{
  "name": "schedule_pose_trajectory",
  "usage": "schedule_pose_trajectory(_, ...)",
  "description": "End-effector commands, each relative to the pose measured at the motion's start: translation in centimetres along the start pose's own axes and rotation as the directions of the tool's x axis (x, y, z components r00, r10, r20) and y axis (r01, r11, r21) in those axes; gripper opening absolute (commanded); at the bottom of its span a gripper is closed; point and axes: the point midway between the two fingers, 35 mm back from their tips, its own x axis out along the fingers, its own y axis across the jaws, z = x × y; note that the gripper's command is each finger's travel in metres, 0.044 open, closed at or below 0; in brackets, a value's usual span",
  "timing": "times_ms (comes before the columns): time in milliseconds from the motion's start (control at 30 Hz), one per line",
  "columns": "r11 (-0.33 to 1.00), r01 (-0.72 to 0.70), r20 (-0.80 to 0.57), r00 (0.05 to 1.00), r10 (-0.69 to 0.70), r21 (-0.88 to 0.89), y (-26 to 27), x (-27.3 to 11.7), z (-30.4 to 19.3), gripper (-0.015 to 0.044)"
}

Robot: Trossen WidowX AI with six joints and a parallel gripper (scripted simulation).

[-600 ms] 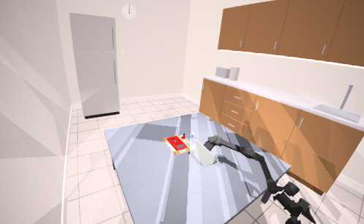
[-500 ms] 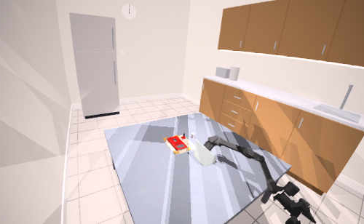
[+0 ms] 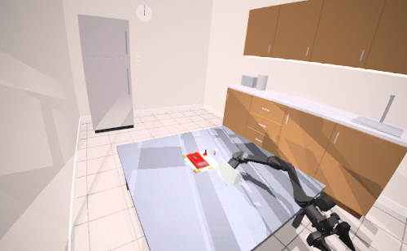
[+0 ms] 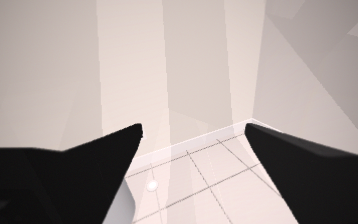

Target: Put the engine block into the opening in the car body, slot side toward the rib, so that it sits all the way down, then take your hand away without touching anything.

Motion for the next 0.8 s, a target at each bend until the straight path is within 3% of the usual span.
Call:
schedule_pose_trajectory(0, 0.997, 0.075, 0.008, 0.997, -0.075, -0.005, -2.4, -0.5, 1.4, 0.0440)
schedule_pose_trajectory(367, 0.930, 0.350, 0.139, 0.921, -0.364, 0.112, -15.9, -4.9, 14.0, 0.0440)
schedule_pose_trajectory(767, 0.743, 0.569, 0.223, 0.720, -0.657, 0.351, -30.1, -15.7, 25.3, 0.0440)
